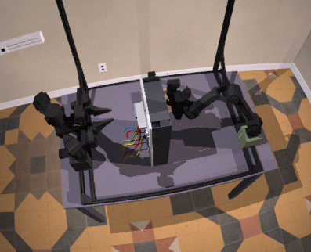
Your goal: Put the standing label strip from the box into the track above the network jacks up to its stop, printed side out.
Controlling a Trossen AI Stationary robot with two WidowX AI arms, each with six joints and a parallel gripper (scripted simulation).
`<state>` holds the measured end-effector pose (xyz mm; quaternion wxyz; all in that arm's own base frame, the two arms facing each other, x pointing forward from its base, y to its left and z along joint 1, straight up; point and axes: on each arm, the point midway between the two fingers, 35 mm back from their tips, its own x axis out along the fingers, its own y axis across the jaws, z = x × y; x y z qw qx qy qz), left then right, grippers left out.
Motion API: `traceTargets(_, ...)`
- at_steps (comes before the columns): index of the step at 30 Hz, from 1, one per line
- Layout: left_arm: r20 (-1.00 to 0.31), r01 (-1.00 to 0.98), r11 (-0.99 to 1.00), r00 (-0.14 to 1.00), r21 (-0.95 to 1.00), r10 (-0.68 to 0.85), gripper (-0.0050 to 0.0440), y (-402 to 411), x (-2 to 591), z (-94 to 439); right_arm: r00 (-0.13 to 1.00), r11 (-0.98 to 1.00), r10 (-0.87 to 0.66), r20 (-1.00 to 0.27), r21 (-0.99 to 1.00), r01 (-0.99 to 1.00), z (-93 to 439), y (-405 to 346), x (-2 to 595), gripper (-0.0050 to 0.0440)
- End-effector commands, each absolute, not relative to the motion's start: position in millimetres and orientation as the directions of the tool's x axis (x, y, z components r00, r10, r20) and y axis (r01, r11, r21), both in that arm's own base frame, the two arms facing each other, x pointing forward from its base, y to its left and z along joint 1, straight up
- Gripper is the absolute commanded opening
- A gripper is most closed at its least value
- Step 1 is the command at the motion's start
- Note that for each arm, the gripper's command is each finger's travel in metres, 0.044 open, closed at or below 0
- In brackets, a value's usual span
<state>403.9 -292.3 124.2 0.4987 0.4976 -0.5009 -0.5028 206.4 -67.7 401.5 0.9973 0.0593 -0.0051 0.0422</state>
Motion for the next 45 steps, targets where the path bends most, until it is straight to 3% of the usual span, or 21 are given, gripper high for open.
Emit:
traceTargets(1, 0.01, -0.029, 0.01, -0.01, 1.0, -1.0, -0.005, -292, 404, 137, 0.995, 0.985, 0.096, 0.035, 0.142, -0.1, 413, -70, 226, 0.016)
traceTargets(28, 0.01, -0.029, 0.01, -0.01, 1.0, -1.0, -0.005, -292, 404, 137, 0.974, 0.92, 0.201, 0.107, 0.322, -0.225, 429, -28, 344, 0.016)
traceTargets(45, 0.01, -0.029, 0.01, -0.01, 1.0, -1.0, -0.005, -292, 404, 137, 0.951, 0.833, 0.265, 0.159, 0.458, -0.309, 423, 59, 409, 0.016)
